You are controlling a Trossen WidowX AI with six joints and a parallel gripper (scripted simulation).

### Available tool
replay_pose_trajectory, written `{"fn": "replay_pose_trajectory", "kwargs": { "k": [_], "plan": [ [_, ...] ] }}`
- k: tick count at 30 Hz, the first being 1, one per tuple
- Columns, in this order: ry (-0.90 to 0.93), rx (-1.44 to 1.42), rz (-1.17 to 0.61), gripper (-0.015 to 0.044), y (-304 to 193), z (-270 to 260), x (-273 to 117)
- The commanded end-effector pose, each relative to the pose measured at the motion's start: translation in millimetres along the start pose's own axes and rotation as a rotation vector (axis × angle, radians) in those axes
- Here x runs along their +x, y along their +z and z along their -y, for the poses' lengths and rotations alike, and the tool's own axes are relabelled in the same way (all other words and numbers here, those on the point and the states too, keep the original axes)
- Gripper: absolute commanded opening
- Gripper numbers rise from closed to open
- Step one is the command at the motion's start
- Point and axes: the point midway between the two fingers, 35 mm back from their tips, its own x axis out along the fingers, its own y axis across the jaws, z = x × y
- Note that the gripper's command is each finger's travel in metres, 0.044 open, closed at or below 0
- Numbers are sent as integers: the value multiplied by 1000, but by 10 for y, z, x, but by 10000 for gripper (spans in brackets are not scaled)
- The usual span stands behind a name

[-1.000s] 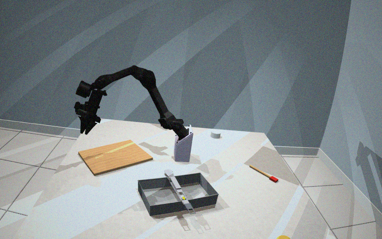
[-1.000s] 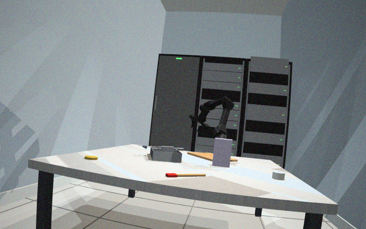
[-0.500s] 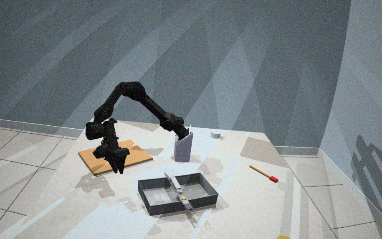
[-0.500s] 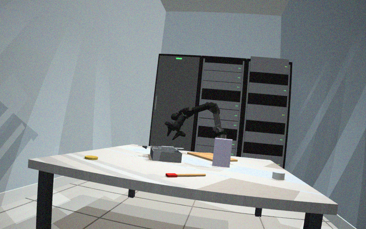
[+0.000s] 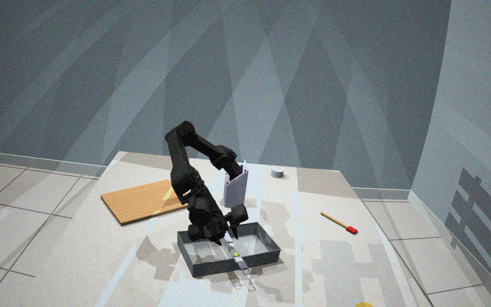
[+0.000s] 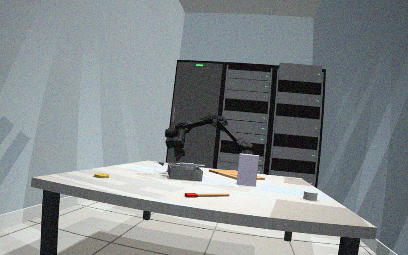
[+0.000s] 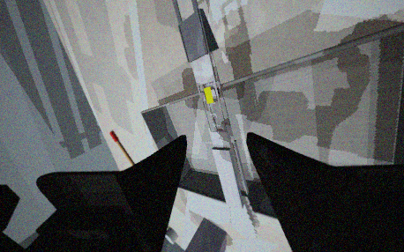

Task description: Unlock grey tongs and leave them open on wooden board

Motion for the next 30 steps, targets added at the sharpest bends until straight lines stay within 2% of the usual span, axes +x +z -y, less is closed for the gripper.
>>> {"fn": "replay_pose_trajectory", "kwargs": {
  "k": [1, 16, 30],
  "plan": [
    [-11, -6, 13, 260, 24, 68, -63],
    [-11, -6, 13, 260, 45, -5, -4],
    [-11, -6, 13, 260, 64, -1, 218]
  ]
}}
